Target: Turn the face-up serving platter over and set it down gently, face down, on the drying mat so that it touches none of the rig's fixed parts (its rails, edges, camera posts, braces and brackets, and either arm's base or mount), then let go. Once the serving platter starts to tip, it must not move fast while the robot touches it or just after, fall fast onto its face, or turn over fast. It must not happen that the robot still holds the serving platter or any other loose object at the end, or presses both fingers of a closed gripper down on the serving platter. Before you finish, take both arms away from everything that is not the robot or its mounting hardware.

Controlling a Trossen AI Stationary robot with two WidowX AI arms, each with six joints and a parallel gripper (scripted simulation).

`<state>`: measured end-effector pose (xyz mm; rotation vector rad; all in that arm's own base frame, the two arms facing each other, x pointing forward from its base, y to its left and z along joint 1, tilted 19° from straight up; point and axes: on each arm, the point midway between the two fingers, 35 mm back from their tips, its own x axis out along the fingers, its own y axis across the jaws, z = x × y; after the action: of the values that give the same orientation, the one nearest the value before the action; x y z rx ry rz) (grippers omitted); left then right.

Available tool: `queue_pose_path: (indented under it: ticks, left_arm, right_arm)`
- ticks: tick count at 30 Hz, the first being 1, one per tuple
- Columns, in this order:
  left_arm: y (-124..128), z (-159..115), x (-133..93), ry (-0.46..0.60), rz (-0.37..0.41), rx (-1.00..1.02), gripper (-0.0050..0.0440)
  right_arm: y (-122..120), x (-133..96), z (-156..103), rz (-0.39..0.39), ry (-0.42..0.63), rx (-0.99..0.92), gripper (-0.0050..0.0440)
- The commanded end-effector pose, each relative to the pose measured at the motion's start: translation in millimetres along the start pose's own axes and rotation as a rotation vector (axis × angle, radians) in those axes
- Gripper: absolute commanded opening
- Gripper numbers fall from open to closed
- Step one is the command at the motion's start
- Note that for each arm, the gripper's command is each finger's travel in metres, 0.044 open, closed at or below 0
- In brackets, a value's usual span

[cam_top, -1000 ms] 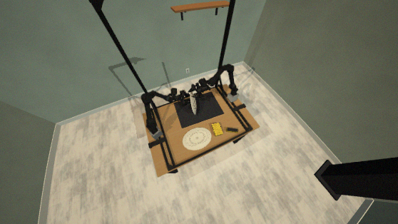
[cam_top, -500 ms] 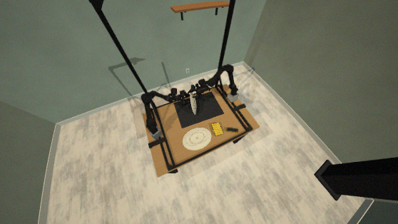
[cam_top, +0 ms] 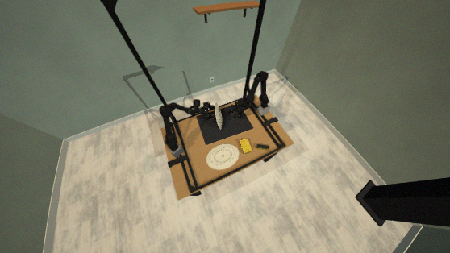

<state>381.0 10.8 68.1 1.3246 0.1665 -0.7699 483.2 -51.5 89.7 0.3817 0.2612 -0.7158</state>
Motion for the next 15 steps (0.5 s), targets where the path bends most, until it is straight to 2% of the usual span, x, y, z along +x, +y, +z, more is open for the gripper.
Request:
queue_pose_path:
  ticks: [1, 4, 8, 15]
  left_arm:
    - [-53.3, 7.4, -26.4, -0.007, -0.032, 0.000, 0.0440]
    - [-94.9, 18.5, -44.0, -0.016, -0.060, -0.007, 0.0440]
    - [-114.6, 25.9, -52.5, -0.020, -0.073, -0.011, 0.0440]
    - [-122.6, 29.2, -56.0, -0.022, -0.078, -0.012, 0.0440]
  right_arm:
    - [-0.5, 0.6, 0.2, -0.003, -0.002, 0.004, 0.0440]
    - [-0.5, 0.6, 0.2, -0.003, -0.002, 0.004, 0.0440]
    - [-0.3, -5.4, -3.0, -0.003, 0.025, 0.004, 0.0440]
    - [-0.3, -19.8, -11.3, -0.003, 0.079, 0.005, 0.0440]
